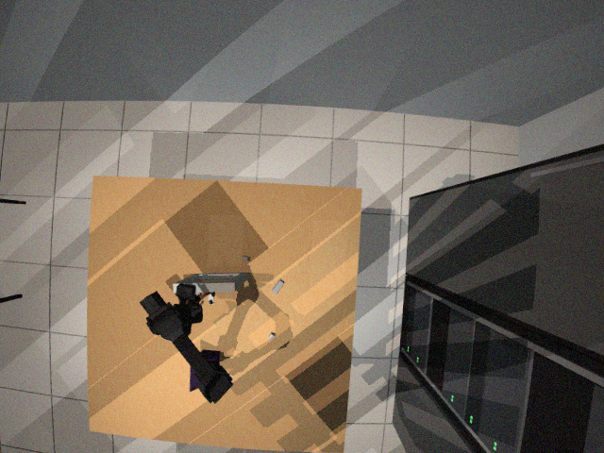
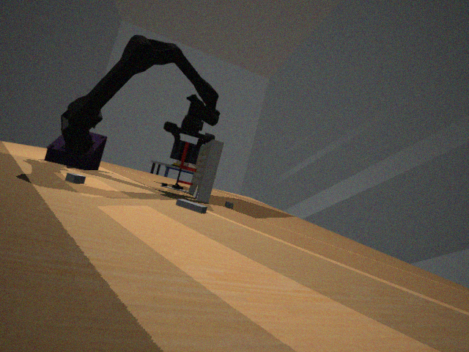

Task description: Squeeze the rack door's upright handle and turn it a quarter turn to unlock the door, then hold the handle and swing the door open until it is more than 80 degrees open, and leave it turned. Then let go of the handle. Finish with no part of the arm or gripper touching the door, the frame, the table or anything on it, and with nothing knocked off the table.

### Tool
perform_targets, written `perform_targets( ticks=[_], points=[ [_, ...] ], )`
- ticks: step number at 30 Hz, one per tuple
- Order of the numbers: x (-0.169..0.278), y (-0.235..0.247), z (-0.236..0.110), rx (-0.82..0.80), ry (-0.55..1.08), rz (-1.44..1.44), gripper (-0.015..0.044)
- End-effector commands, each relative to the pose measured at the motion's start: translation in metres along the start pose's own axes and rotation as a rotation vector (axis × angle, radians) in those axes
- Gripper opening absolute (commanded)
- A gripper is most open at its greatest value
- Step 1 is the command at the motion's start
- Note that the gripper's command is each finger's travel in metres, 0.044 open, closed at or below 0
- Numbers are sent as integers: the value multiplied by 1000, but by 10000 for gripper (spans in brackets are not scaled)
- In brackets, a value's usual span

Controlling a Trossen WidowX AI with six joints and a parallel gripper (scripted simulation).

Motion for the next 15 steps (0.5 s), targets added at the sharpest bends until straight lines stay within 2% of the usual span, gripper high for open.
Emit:
perform_targets(
  ticks=[1,5,15],
  points=[
    [0,0,0,0,-2,15,220],
    [0,0,0,0,-2,15,115],
    [0,0,0,0,-2,15,49]
  ],
)
Point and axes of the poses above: the point midway between the two fingers, 35 mm back from their tips, its own z axis out along the fingers, its own y axis across the jaws, x = y × z, the point moved 7 cm from there along -z, back along the fingers, and after that the axes turned 12 degrees about -z, right-handed, at the moved point
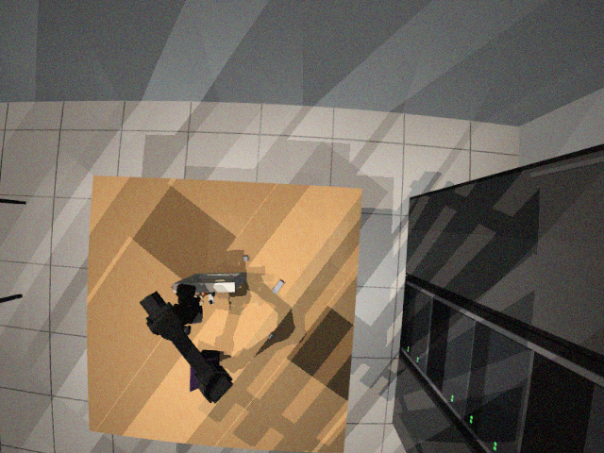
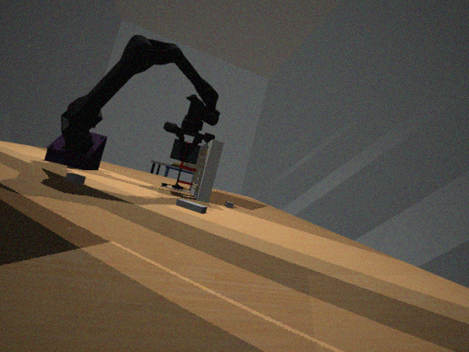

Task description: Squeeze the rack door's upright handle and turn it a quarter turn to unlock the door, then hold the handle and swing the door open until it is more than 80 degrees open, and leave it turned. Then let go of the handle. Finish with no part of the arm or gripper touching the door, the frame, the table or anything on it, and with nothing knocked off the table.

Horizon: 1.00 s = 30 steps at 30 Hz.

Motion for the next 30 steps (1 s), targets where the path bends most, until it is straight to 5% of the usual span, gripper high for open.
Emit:
perform_targets(
  ticks=[1,30],
  points=[
    [0,0,0,0,-2,3,42],
    [-12,-29,0,2,-2,-491,27]
  ],
)
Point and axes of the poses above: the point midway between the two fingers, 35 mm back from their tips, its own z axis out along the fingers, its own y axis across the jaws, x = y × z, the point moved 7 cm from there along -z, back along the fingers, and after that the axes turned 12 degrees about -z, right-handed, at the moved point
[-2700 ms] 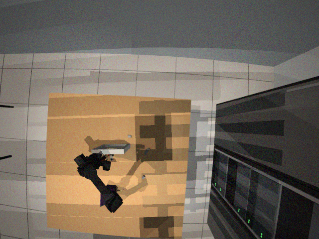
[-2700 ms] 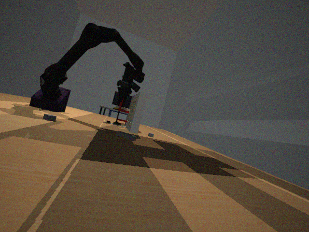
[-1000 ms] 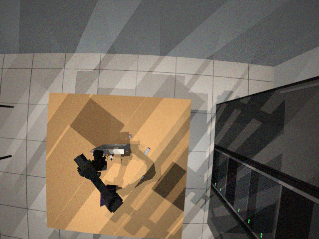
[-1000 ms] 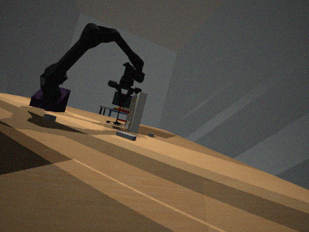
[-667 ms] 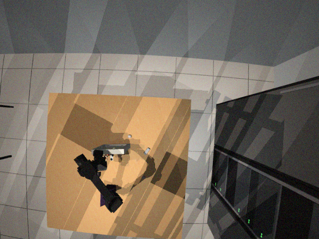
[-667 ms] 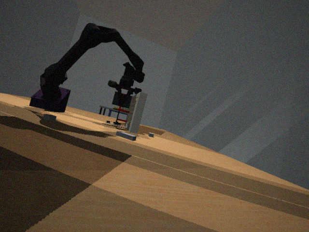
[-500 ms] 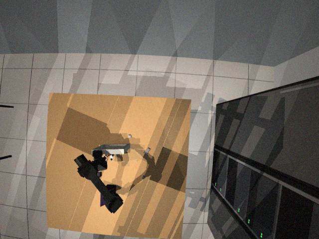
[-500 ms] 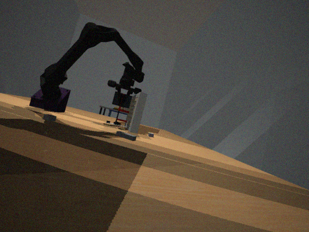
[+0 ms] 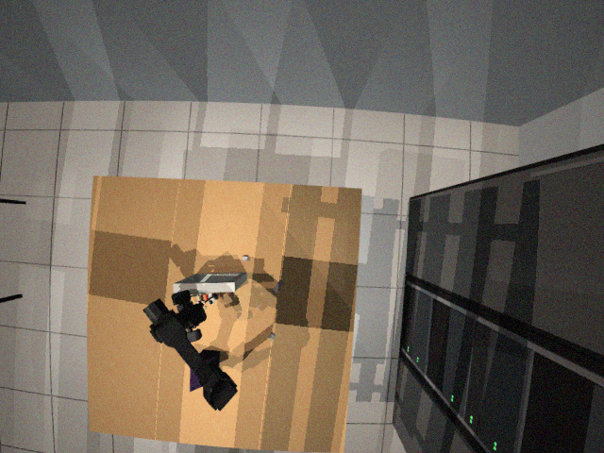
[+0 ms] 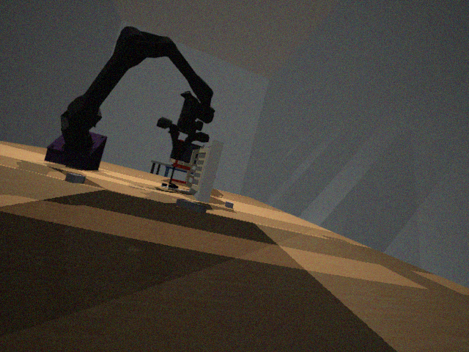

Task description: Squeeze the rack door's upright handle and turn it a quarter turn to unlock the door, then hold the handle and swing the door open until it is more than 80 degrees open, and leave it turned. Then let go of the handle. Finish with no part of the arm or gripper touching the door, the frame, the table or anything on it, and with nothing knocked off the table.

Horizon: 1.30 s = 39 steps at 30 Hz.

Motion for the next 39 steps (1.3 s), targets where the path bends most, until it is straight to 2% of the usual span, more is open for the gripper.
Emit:
perform_targets(
  ticks=[1,39],
  points=[
    [-1,-8,0,-4,-6,-104,27],
    [-37,-101,0,3,-6,-764,27]
  ],
)
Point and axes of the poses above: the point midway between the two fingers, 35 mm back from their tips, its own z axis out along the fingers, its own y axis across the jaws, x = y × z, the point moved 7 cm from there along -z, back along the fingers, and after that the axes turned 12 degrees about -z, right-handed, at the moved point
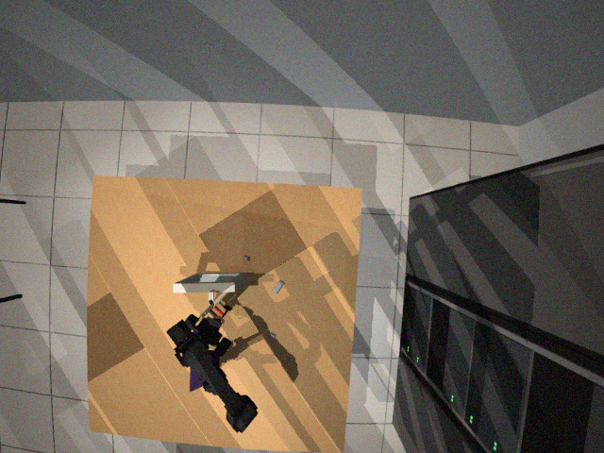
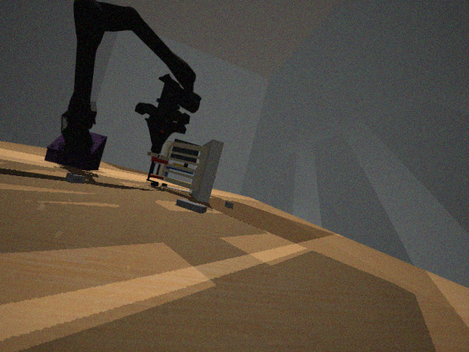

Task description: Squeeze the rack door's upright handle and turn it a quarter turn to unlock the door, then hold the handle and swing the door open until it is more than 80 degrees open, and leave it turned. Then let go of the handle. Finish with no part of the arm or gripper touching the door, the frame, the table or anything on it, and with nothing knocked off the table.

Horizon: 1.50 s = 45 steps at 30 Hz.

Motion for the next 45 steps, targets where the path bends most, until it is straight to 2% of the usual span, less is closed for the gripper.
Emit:
perform_targets(
  ticks=[1,45],
  points=[
    [0,-11,0,2,-6,-82,27],
    [-32,-106,-1,7,-5,-691,27]
  ],
)
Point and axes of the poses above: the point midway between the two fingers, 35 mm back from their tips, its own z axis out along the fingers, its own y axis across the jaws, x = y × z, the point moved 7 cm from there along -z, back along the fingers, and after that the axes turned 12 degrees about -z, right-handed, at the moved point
